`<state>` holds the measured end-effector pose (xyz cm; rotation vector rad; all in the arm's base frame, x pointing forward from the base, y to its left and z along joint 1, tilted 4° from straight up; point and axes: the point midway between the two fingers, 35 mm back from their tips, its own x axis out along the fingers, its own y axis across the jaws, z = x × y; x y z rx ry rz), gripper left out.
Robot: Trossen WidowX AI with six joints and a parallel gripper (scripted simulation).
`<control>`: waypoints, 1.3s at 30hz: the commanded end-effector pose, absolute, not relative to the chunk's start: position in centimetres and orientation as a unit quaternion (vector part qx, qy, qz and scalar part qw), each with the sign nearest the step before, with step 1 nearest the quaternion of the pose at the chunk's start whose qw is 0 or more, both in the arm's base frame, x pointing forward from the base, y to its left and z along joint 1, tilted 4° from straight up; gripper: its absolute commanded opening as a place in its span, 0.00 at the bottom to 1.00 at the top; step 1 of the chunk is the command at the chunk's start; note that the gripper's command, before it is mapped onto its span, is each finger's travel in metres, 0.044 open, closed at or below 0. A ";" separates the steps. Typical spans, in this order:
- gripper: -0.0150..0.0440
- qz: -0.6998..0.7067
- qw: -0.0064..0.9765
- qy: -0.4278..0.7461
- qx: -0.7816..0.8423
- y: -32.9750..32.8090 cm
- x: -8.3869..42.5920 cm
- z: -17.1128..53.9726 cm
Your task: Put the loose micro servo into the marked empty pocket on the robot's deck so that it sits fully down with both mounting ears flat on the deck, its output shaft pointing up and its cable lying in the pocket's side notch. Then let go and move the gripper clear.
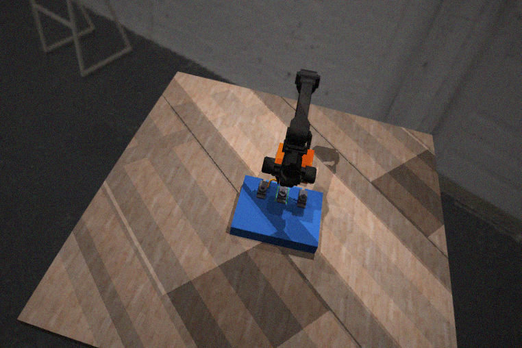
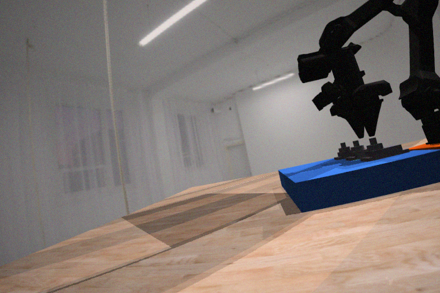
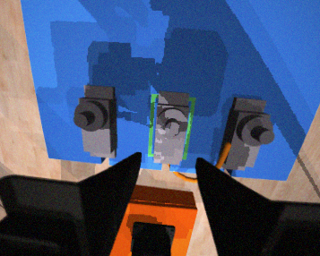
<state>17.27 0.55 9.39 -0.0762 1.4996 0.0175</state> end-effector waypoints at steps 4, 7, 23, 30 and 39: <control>0.93 0.008 0.733 0.679 -0.034 0.9 21.3 12.7; 1.00 0.007 0.734 0.679 -0.034 1.1 23.8 14.5; 1.00 0.008 0.737 0.675 -0.034 1.4 25.9 21.1; 1.00 0.008 0.737 0.675 -0.034 1.4 25.8 21.3; 1.00 0.008 0.737 0.675 -0.034 1.4 25.8 21.3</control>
